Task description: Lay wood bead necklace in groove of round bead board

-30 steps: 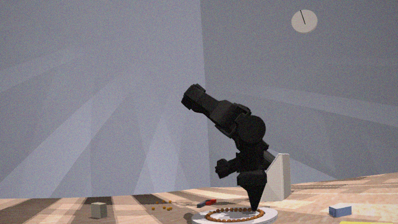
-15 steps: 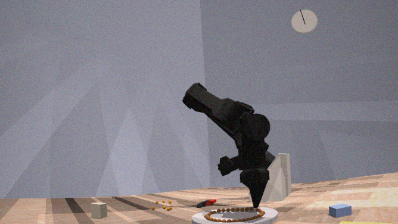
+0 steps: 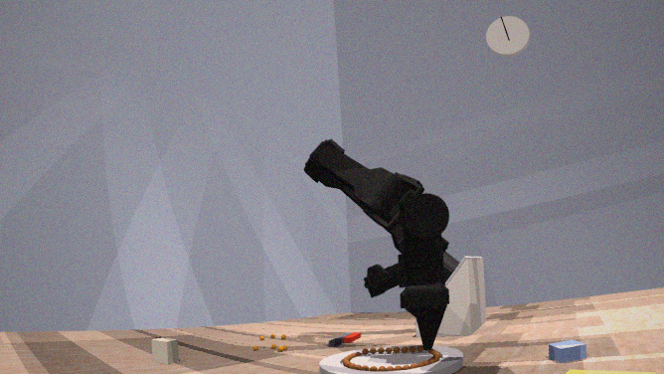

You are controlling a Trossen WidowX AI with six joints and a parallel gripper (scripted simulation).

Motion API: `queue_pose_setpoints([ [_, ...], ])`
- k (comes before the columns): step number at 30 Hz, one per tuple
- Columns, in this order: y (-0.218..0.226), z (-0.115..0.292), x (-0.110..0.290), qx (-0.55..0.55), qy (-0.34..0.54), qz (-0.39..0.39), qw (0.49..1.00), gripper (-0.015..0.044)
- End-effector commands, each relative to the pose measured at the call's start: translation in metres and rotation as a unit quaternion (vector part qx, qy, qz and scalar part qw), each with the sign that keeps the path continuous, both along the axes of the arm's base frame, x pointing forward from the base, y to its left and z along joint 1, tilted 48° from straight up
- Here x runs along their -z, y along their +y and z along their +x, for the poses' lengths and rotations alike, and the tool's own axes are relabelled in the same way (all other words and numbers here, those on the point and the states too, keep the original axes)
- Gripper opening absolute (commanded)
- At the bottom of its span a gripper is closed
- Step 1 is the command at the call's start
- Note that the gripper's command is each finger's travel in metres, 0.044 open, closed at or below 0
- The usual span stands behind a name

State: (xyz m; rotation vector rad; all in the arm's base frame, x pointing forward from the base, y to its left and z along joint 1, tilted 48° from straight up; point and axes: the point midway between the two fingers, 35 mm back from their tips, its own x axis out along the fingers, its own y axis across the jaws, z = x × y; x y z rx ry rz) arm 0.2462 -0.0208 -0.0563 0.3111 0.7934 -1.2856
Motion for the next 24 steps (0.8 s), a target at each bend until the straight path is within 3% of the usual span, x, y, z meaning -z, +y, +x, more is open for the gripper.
queue_pose_setpoints([
  [1, 0.0003, 0.0003, -0.0002, 0.000, -0.001, 0.000, 1.000, 0.0079],
  [15, 0.0007, -0.0015, -0.0012, -0.001, 0.004, -0.002, 1.000, 0.0440],
  [24, 0.0038, -0.0017, -0.0040, -0.001, 0.004, -0.002, 1.000, 0.0440],
])
